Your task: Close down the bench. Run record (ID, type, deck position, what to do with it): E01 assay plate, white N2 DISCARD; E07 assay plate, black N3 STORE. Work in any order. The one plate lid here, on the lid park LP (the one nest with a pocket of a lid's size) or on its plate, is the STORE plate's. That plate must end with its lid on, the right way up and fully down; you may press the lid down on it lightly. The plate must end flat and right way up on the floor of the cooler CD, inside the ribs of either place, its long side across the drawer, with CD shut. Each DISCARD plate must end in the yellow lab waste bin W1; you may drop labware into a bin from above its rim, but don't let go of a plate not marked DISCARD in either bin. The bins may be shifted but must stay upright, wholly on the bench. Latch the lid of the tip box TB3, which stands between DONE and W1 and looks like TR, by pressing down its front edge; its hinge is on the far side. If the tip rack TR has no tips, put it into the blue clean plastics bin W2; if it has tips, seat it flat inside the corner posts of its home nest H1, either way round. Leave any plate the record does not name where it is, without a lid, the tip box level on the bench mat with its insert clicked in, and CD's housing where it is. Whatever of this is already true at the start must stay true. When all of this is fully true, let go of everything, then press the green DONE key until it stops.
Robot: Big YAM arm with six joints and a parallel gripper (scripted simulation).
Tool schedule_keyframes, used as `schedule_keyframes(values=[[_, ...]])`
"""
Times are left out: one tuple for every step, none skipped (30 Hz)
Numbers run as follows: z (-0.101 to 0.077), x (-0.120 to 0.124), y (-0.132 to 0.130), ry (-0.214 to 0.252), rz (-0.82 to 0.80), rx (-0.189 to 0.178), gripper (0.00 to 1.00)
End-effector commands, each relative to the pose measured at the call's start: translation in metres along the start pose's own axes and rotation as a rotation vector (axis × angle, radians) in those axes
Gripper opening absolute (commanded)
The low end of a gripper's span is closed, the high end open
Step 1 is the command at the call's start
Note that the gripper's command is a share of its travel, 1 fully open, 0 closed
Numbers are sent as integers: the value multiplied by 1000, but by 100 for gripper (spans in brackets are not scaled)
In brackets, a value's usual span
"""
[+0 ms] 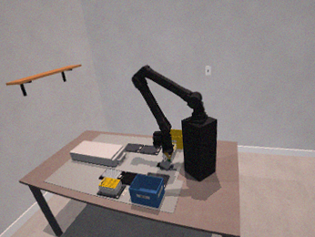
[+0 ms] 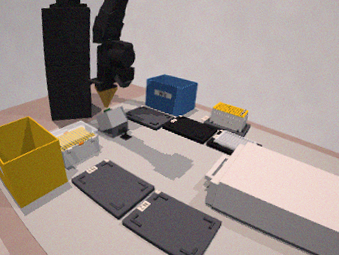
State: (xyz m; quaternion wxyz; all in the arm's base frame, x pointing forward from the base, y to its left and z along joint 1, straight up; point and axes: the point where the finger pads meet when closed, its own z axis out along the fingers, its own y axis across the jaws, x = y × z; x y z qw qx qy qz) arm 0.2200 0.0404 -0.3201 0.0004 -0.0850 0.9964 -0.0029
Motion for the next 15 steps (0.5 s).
schedule_keyframes(values=[[2, -6, -1, -15, -8, -2, 0], [4, -4, -2, -12, -7, -2, 0], [5, -5, -2, -15, -7, -2, 0], [6, -4, -2, -14, -7, -2, 0], [6, -4, -2, -11, -7, -2, 0], [7, -4, -2, -12, -7, -2, 0], [8, -4, -2, -13, -7, -2, 0], [8, -4, -2, -13, -6, -2, 0], [9, -4, -2, -11, -6, -2, 0], [10, -4, -2, -12, -6, -2, 0], [10, -4, -2, -14, -6, -2, 0], [11, -4, -2, -14, -6, -2, 0], [12, -4, -2, -13, -6, -2, 0], [12, -4, -2, -13, -6, -2, 0], [13, -4, -2, -14, -6, -2, 0]])
